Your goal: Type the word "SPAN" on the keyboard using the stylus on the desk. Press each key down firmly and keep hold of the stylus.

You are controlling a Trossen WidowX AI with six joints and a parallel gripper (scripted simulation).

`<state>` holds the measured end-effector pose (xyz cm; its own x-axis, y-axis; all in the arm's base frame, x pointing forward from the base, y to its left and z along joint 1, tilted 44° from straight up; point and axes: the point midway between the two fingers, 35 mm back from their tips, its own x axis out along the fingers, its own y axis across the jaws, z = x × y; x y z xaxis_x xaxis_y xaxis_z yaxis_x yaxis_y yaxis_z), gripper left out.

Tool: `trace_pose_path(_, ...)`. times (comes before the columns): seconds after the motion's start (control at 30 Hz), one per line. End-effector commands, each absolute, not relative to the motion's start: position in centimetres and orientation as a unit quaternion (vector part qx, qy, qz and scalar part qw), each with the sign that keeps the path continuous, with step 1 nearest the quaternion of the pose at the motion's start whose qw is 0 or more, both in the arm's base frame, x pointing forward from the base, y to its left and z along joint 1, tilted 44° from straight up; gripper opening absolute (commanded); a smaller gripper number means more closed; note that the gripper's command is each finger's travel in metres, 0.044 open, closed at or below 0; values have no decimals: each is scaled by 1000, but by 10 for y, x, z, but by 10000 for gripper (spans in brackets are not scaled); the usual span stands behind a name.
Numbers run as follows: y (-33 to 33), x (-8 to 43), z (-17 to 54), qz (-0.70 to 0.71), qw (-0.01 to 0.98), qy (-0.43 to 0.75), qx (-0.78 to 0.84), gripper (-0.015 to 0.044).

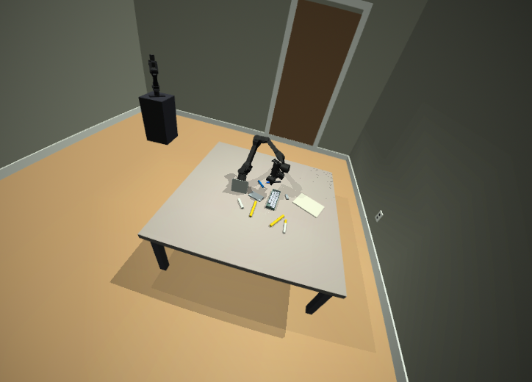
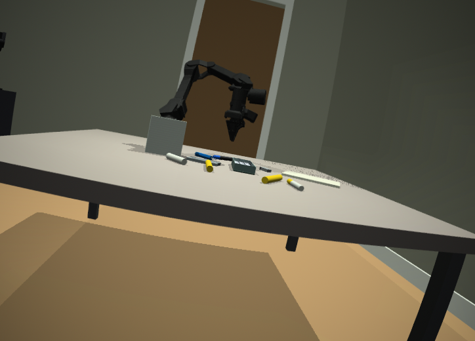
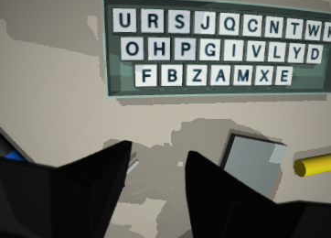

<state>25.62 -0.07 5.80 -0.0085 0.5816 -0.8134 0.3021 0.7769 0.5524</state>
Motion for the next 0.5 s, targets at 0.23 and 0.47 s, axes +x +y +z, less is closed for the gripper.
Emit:
trace_pose_path(0.23,55,197,86,-114,641,648,395,150)
trace_pose_path(0.47,68,169,85,-190,633,568,491,150)
